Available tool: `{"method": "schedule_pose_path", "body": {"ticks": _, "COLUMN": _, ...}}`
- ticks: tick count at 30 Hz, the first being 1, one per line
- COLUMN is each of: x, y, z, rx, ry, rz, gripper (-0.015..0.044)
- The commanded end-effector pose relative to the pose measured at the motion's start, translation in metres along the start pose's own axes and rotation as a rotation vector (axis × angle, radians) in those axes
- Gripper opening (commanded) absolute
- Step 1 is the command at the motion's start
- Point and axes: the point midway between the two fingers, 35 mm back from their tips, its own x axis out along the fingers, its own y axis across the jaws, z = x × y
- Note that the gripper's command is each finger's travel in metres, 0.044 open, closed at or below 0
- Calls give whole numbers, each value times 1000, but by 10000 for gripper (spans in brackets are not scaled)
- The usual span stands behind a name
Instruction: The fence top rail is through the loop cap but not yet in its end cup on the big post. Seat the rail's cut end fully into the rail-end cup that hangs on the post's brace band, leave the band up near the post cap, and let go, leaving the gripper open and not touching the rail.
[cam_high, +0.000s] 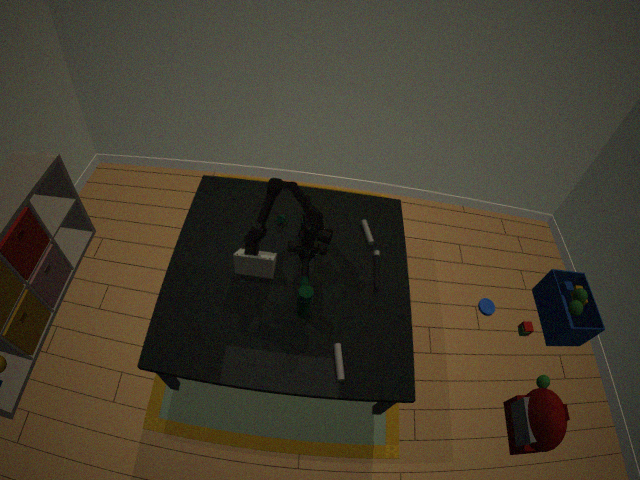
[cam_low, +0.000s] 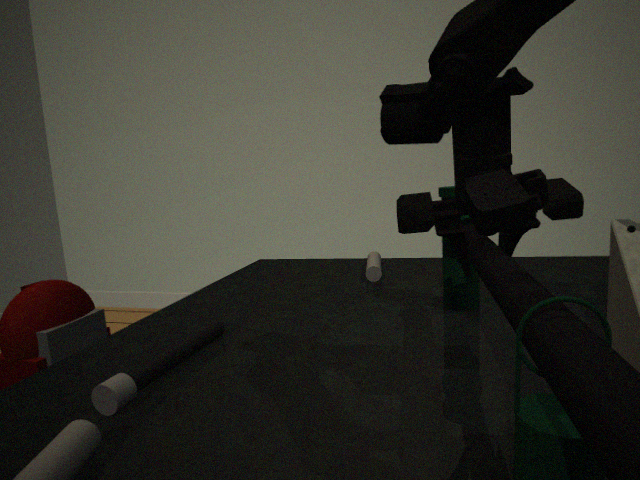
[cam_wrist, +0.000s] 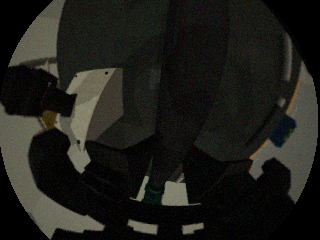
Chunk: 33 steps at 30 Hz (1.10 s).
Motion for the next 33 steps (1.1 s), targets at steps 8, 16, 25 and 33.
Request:
{"method": "schedule_pose_path", "body": {"ticks": 8, "x": -7, "y": -3, "z": -12, "rx": 1, "ry": 20, "rz": -11, "gripper": 0}}
{"method": "schedule_pose_path", "body": {"ticks": 16, "x": -8, "y": -7, "z": -13, "rx": 1, "ry": 20, "rz": -12, "gripper": 0}}
{"method": "schedule_pose_path", "body": {"ticks": 25, "x": -9, "y": -9, "z": -14, "rx": 1, "ry": 20, "rz": -12, "gripper": 0}}
{"method": "schedule_pose_path", "body": {"ticks": 33, "x": -9, "y": -10, "z": -14, "rx": 1, "ry": 20, "rz": -12, "gripper": 0}}
